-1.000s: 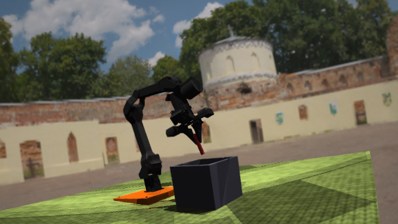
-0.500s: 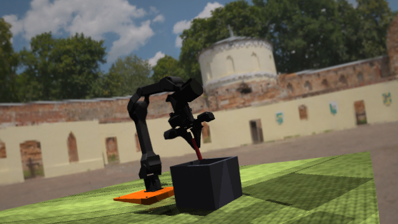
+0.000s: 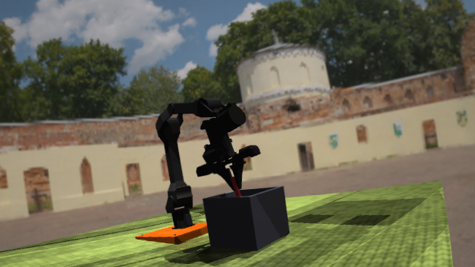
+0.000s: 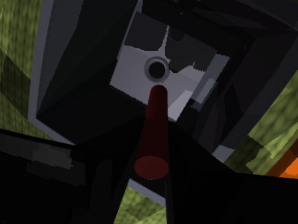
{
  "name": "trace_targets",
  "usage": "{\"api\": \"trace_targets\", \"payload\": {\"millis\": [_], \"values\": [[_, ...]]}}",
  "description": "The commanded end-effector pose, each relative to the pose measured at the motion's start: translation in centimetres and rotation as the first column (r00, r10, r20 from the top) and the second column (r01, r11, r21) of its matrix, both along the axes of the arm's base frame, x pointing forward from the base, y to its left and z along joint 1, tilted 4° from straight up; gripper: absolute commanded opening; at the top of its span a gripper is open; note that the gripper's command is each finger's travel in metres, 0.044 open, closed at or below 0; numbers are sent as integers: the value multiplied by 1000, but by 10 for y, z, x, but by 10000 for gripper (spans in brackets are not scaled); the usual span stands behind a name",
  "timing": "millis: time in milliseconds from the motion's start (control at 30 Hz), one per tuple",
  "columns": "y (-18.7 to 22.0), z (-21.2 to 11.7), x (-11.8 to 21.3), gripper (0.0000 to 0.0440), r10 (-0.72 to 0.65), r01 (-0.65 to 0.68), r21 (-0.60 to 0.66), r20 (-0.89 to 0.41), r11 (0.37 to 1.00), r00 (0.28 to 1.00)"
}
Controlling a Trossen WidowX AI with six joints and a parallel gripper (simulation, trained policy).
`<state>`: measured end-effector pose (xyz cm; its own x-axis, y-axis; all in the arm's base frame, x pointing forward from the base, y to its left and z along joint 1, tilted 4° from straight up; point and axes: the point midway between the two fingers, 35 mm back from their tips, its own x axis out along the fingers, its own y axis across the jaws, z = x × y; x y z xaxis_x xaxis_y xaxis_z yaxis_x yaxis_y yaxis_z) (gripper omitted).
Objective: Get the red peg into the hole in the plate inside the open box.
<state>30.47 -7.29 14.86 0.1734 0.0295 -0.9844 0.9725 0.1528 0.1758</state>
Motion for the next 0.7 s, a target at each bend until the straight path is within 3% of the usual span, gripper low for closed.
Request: {"api": "trace_targets", "payload": {"millis": [0,533,567,633,667], "values": [[-1,-13,1,0,9,-9,17,-18,1000,1000],[-6,-58,19,0,67,-65,45,-43,997,997],[-6,-60,18,3,71,-69,45,-50,997,996],[-7,-66,17,54,77,-75,45,-65,996,995],[-7,-68,16,53,82,-79,45,-71,996,994]]}}
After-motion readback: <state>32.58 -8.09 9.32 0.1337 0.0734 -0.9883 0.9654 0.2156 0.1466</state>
